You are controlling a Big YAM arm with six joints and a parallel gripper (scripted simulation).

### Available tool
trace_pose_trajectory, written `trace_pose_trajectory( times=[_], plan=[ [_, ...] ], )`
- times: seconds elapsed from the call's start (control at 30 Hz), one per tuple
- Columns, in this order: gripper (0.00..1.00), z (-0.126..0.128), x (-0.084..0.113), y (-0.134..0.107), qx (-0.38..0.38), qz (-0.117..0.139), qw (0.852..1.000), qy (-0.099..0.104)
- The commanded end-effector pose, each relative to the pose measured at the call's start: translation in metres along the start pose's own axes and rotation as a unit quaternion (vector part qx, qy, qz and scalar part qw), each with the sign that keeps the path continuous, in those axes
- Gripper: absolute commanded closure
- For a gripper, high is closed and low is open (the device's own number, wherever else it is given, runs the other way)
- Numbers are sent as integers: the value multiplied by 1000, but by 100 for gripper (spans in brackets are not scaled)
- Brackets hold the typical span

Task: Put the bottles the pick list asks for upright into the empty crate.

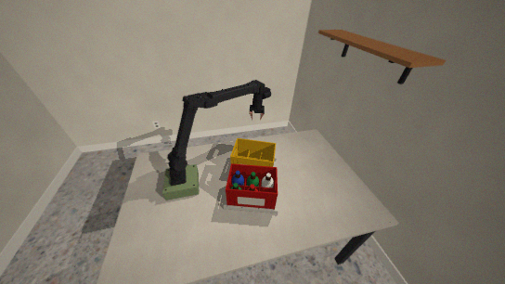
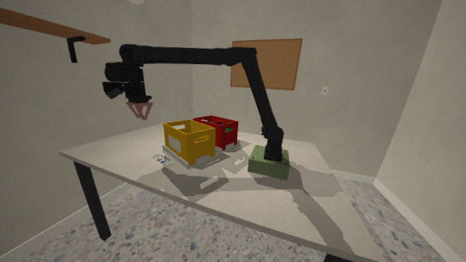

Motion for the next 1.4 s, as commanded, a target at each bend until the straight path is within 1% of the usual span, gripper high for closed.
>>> trace_pose_trajectory(
  times=[0.0, 0.17, 0.23, 0.27, 0.33, 0.37, 0.4, 0.47, 0.53, 0.67, 0.8, 1.37],
  plan=[
    [39, -27, 17, 4, 7, -18, 1000, -17],
    [39, -39, 12, 8, 9, -18, 1000, -17],
    [39, -31, 12, 17, 18, -18, 1000, -17],
    [39, -25, 44, 11, 18, -35, 999, -35],
    [39, -25, 45, 11, 18, -35, 999, -36],
    [39, -29, 38, 11, 16, -31, 999, -31],
    [39, -35, 21, 12, 13, -21, 999, -21],
    [39, -37, 15, 12, 12, -18, 1000, -18],
    [39, -37, 19, 11, 12, -20, 1000, -20],
    [39, -37, 19, 11, 12, -20, 1000, -20],
    [39, -36, 24, 10, 12, -25, 999, -25],
    [39, -39, 22, 12, 11, -28, 999, -29]
  ],
)
Point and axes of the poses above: the point where the finger pads meet when closed, its own x axis back along the fingers, its own z axis across the jaws, y = z × x, the point moved 8 cm from there along x, back along the fingers, and after that the axes turned 2 degrees about -x, right-handed, at the moved point
